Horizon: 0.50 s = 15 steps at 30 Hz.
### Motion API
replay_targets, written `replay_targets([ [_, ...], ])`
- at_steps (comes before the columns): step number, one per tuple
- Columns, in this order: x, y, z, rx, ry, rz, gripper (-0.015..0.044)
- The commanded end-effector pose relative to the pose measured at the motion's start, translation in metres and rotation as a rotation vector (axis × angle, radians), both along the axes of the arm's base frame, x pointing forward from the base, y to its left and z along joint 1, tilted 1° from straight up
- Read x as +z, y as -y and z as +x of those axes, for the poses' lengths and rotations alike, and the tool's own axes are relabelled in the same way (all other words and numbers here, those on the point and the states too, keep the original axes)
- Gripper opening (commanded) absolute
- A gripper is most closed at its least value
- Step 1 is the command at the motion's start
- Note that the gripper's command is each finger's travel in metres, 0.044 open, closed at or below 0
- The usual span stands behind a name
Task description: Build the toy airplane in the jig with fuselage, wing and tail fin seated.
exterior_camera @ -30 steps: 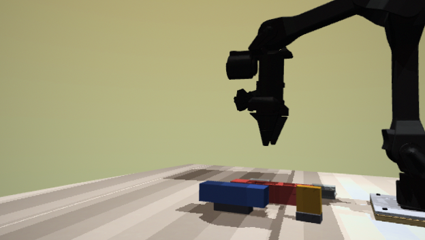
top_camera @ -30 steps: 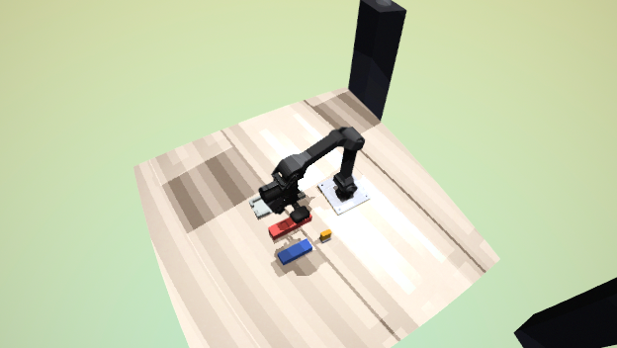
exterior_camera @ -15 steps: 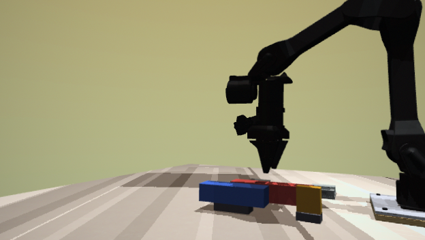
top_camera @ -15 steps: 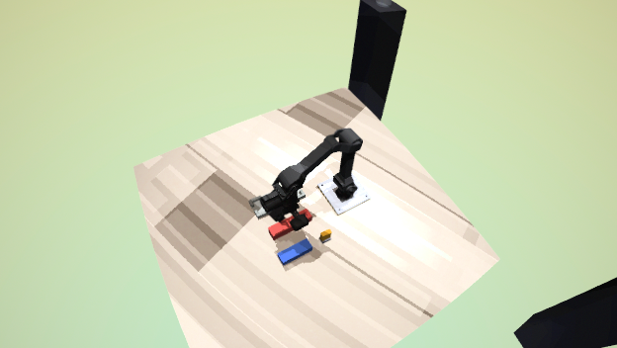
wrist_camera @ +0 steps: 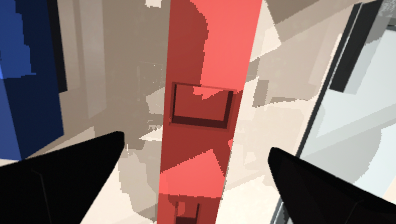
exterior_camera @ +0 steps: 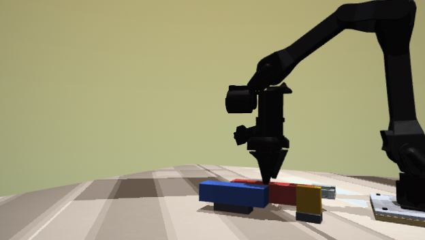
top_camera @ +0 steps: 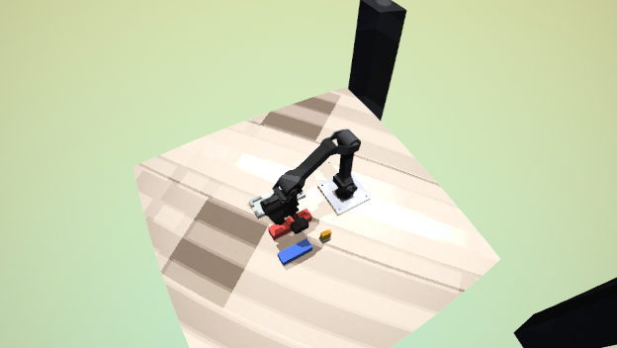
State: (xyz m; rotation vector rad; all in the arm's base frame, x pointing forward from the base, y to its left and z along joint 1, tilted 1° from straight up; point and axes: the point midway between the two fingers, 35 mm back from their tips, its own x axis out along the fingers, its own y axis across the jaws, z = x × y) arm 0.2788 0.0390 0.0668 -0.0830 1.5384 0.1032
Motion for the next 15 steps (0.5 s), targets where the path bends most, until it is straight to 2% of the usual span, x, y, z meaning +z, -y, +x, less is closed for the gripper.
replay_targets([
  [1, -0.008, -0.001, 0.000, -0.004, -0.004, 0.003, 0.0440],
  [15, -0.031, -0.001, -0.001, -0.003, -0.005, 0.003, 0.0440],
])
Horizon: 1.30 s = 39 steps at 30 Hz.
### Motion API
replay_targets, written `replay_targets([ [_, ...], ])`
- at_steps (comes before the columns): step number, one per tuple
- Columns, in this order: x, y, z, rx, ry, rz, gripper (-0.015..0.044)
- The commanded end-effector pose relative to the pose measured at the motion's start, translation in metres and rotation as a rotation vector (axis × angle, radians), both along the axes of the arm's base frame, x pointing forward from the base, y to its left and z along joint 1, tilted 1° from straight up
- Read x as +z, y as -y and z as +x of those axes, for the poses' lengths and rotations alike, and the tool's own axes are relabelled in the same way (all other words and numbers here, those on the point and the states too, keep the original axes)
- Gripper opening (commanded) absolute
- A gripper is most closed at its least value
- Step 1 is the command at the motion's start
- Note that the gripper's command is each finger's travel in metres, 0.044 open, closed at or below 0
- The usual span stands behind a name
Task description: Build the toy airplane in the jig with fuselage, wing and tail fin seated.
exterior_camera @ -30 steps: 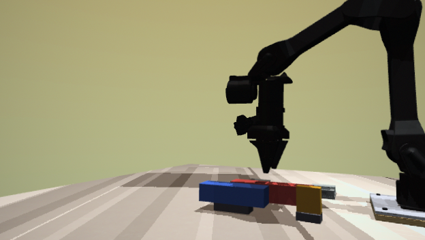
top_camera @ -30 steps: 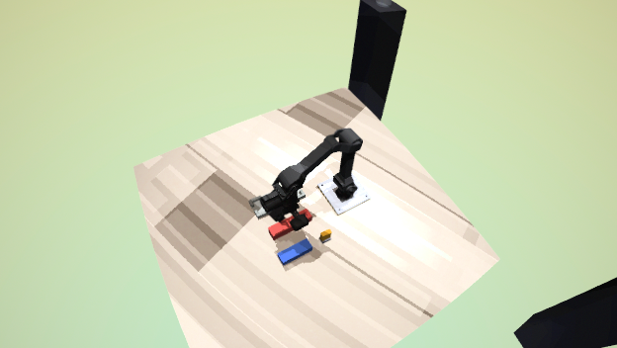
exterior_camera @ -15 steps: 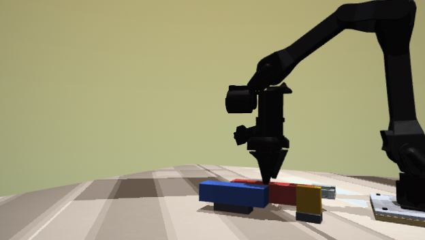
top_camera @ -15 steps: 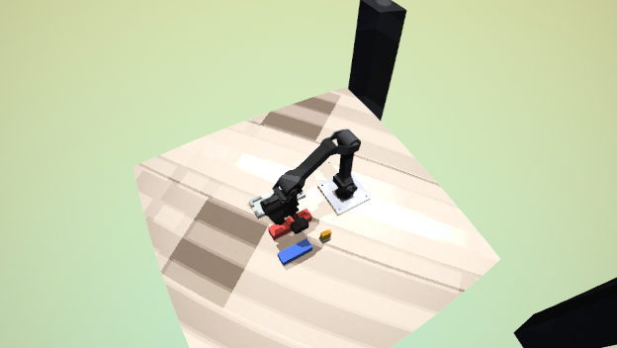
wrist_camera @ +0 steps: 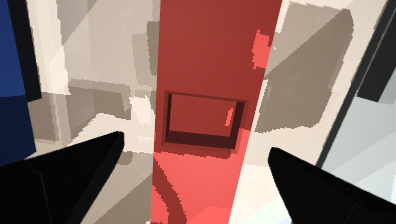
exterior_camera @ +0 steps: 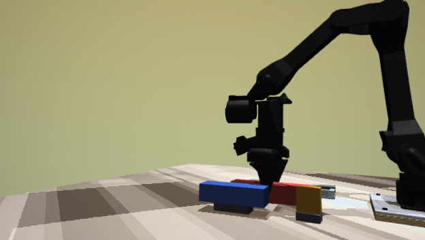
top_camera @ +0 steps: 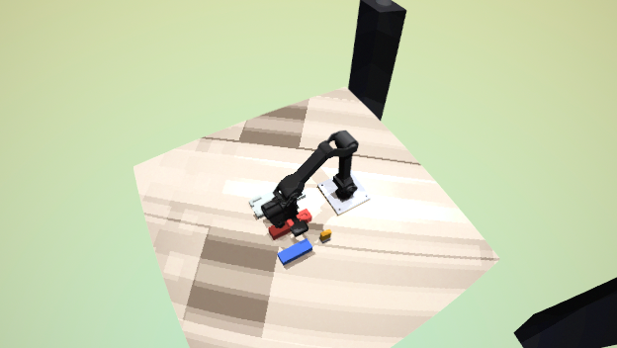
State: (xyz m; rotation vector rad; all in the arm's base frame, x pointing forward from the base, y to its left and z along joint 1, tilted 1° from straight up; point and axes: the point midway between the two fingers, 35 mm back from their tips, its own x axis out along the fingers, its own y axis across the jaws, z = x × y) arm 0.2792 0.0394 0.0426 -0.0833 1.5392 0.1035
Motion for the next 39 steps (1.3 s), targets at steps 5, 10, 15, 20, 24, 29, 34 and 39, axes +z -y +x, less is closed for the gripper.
replay_targets([
  [5, -0.013, -0.001, -0.002, -0.004, -0.004, 0.003, 0.0440],
  [10, -0.014, -0.001, -0.002, -0.004, -0.004, 0.003, 0.0335],
  [15, -0.014, -0.001, -0.002, -0.004, -0.004, 0.003, 0.0204],
  [20, -0.014, -0.001, -0.002, -0.004, -0.004, 0.003, 0.0151],
  [24, -0.013, -0.001, -0.001, -0.004, -0.004, 0.003, 0.0085],
  [29, 0.000, -0.001, 0.001, -0.004, -0.004, 0.003, 0.0000],
  [34, 0.015, -0.001, 0.004, -0.004, -0.003, 0.003, 0.0000],
  [39, 0.030, -0.001, 0.005, -0.004, -0.003, 0.003, 0.0000],
])
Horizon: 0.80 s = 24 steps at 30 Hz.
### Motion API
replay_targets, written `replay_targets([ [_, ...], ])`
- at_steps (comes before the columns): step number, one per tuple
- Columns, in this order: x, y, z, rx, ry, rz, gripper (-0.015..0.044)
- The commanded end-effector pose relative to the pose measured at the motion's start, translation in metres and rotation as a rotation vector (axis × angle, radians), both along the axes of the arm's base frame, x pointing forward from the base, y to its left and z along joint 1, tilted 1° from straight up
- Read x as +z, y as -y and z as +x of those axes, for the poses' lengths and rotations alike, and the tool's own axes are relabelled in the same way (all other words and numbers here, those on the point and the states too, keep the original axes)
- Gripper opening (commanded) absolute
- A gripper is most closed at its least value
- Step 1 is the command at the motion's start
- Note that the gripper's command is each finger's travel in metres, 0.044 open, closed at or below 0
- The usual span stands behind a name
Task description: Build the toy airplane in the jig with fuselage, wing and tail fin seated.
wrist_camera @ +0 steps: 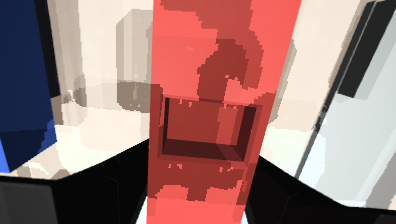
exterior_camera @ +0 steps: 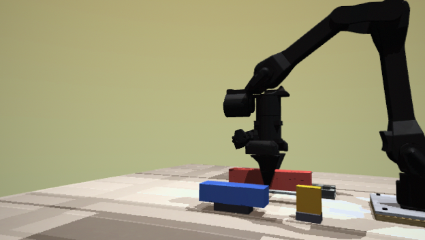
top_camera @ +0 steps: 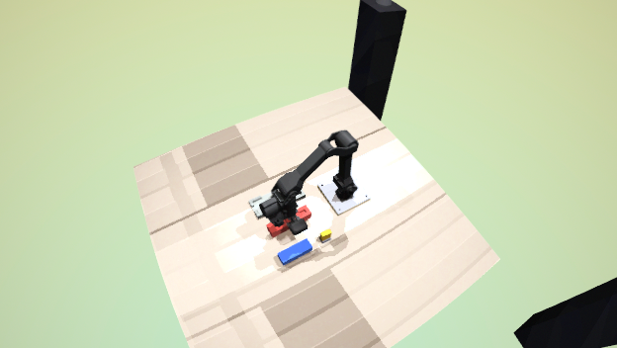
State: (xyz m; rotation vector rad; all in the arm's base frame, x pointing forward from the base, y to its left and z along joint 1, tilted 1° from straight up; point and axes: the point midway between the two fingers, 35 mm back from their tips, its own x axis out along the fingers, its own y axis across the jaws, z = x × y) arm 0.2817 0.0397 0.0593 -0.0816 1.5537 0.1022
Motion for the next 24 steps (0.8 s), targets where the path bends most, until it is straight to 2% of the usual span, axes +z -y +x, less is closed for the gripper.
replay_targets([
  [1, 0.017, 0.000, 0.003, -0.002, 0.011, 0.004, 0.0000],
  [24, 0.089, 0.001, -0.004, -0.002, 0.011, 0.003, 0.0000],
])
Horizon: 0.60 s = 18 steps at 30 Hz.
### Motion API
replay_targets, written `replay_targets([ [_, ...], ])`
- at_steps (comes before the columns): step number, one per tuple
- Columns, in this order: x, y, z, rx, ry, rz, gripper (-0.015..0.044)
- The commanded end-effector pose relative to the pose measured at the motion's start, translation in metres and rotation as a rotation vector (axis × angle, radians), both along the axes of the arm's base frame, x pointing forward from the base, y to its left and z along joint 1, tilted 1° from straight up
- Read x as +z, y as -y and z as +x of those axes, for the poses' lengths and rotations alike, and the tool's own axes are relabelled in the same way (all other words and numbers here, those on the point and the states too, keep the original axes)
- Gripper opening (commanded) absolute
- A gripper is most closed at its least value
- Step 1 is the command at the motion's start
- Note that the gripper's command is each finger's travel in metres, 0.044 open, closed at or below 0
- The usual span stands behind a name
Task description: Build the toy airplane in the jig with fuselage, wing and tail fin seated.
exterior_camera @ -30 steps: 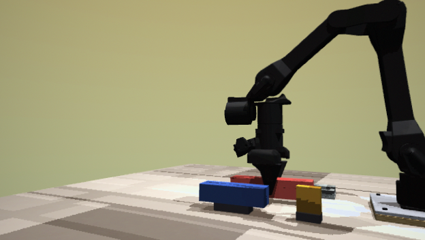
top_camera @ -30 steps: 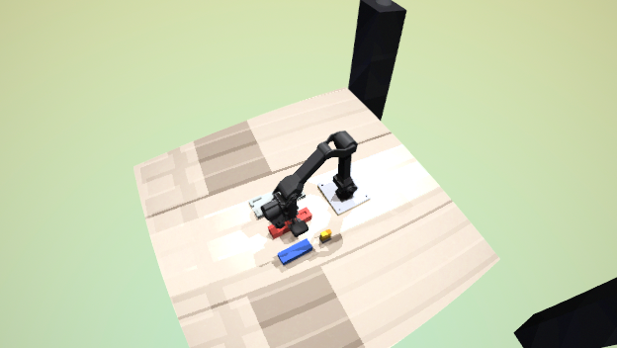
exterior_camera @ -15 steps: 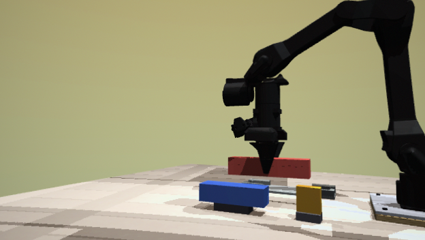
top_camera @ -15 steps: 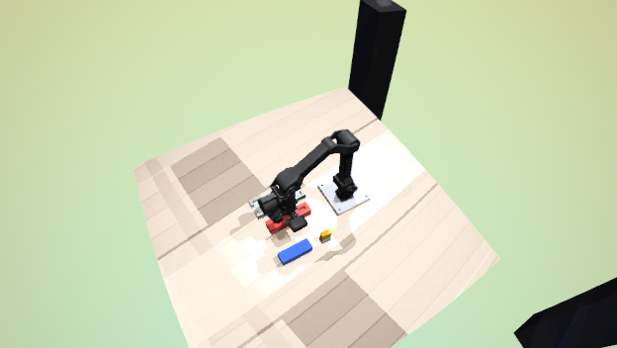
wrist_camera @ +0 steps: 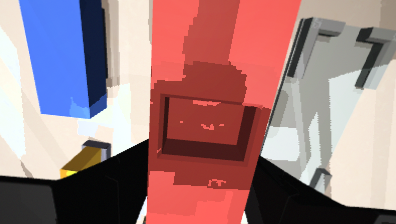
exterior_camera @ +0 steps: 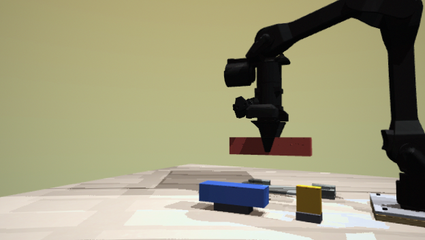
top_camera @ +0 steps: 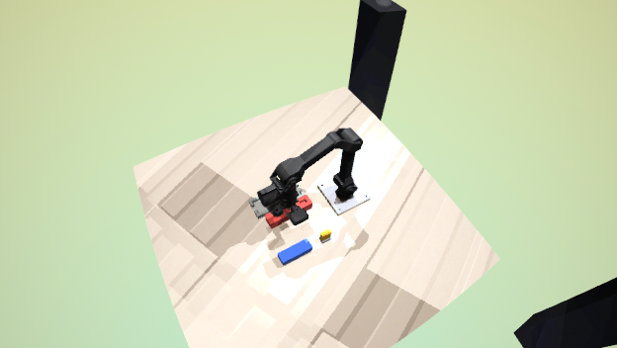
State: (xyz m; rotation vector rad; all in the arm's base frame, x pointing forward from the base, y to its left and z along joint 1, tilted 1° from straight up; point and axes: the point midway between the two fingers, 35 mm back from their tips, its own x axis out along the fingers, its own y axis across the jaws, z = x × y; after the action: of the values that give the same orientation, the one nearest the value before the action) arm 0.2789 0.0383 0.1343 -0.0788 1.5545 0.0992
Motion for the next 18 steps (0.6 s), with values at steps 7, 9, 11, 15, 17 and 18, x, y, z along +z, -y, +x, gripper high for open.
replay_targets([
  [7, 0.025, 0.001, -0.004, 0.002, 0.011, 0.003, 0.0000],
  [9, 0.023, 0.005, -0.003, 0.002, 0.012, 0.003, 0.0000],
  [11, 0.020, 0.011, -0.002, 0.002, 0.012, 0.002, 0.0000],
  [15, 0.014, 0.022, 0.001, 0.002, 0.012, 0.001, 0.0000],
  [17, 0.011, 0.028, 0.002, 0.003, 0.012, 0.000, 0.0000],
  [18, 0.010, 0.031, 0.002, 0.003, 0.012, 0.000, 0.0000],
])
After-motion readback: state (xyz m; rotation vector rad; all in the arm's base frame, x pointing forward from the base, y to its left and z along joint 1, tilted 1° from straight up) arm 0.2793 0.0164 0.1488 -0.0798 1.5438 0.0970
